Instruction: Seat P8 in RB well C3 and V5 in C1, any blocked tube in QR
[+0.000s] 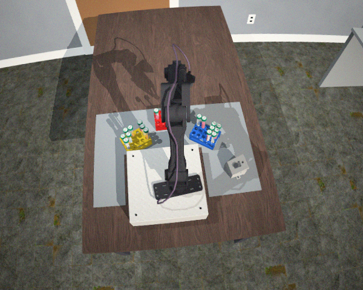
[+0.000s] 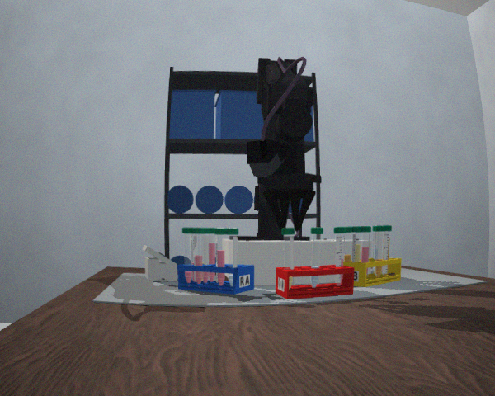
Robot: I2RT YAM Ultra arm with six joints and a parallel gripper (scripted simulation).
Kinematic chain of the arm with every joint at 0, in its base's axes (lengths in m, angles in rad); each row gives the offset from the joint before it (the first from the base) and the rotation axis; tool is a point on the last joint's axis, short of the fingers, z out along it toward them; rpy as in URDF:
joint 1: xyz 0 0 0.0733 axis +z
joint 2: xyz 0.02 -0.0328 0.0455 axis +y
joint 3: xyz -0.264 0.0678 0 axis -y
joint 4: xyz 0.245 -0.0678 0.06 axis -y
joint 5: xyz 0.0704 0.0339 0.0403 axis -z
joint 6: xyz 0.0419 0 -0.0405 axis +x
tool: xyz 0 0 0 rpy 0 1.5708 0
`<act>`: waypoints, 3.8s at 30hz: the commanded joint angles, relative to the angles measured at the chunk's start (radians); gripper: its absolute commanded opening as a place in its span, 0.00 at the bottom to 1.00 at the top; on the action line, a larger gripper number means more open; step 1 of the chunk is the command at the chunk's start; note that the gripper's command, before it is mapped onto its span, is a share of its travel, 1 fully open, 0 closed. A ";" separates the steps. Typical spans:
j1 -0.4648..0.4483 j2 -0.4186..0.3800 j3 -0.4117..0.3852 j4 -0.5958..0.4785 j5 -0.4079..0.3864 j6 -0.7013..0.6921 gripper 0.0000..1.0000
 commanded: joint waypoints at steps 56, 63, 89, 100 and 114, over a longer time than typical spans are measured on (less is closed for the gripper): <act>-0.001 -0.039 0.037 -0.026 0.002 0.001 0.00; -0.003 -0.046 0.054 -0.051 0.003 -0.001 0.00; 0.001 -0.065 0.117 -0.132 0.002 -0.002 0.00; 0.008 -0.069 0.146 -0.165 0.002 0.004 0.00; -0.004 -0.075 0.193 -0.218 0.003 -0.002 0.00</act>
